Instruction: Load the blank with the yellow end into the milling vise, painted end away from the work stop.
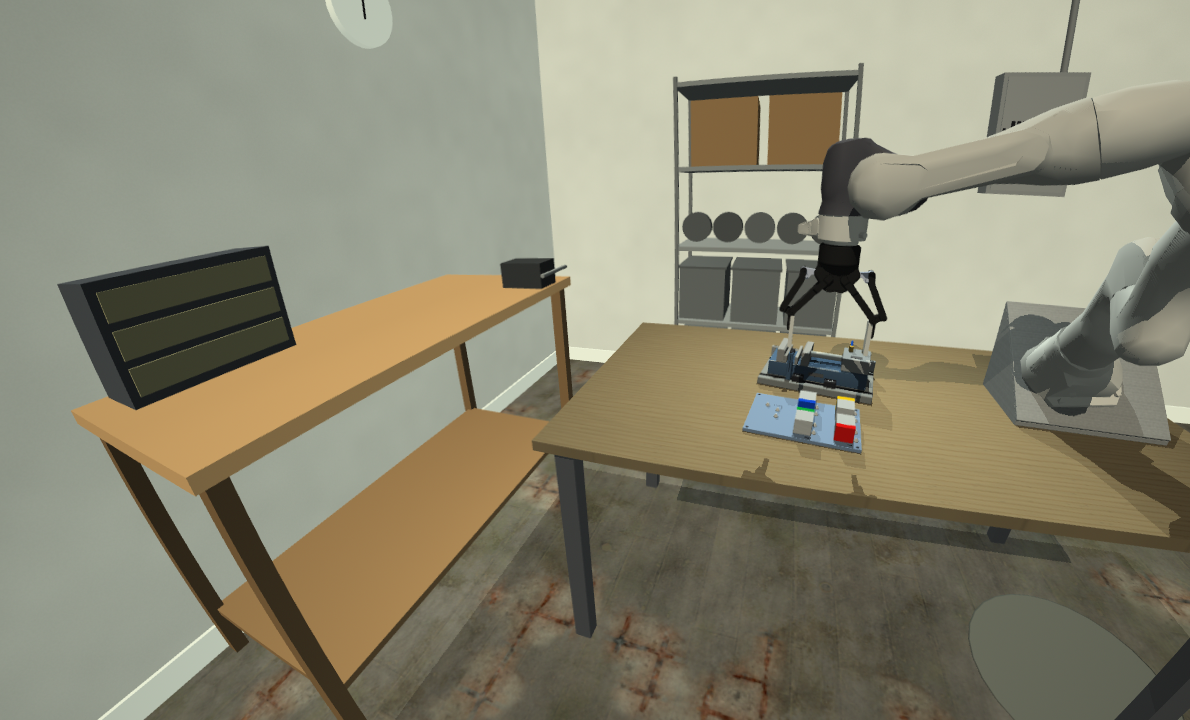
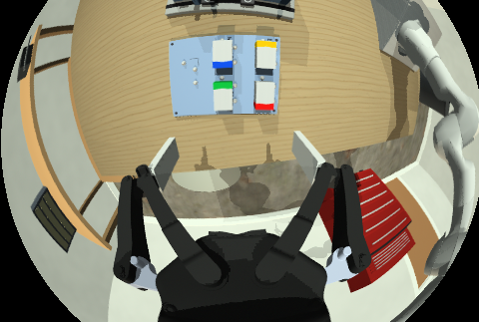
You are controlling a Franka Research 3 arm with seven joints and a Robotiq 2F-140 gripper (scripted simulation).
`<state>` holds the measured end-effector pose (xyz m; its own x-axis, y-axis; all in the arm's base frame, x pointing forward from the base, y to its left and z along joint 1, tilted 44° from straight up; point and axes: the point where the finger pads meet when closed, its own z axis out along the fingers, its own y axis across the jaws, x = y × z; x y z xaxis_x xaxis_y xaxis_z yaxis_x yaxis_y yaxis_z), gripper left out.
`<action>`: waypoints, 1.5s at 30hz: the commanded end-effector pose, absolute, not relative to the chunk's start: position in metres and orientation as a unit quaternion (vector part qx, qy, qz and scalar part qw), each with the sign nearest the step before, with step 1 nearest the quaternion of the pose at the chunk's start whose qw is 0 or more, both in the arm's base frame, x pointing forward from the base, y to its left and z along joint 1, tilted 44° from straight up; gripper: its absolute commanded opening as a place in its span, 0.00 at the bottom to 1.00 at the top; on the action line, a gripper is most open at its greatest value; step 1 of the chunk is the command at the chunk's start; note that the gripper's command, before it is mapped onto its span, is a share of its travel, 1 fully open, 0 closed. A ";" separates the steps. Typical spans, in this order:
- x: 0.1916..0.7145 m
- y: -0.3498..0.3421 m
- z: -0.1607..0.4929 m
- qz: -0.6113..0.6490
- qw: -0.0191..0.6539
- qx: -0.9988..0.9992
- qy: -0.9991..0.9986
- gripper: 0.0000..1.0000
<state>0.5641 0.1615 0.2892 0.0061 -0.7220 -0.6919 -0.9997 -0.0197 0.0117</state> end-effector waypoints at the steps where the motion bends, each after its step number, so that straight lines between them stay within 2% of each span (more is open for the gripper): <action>1: 0.564 0.161 0.289 0.276 0.253 -0.650 0.661 1.00; 45: 0.565 0.149 0.276 0.276 0.253 -0.650 0.661 1.00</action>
<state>0.5649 0.1518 0.2782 -0.0289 -0.7202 -0.6932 -0.9993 0.0034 0.0381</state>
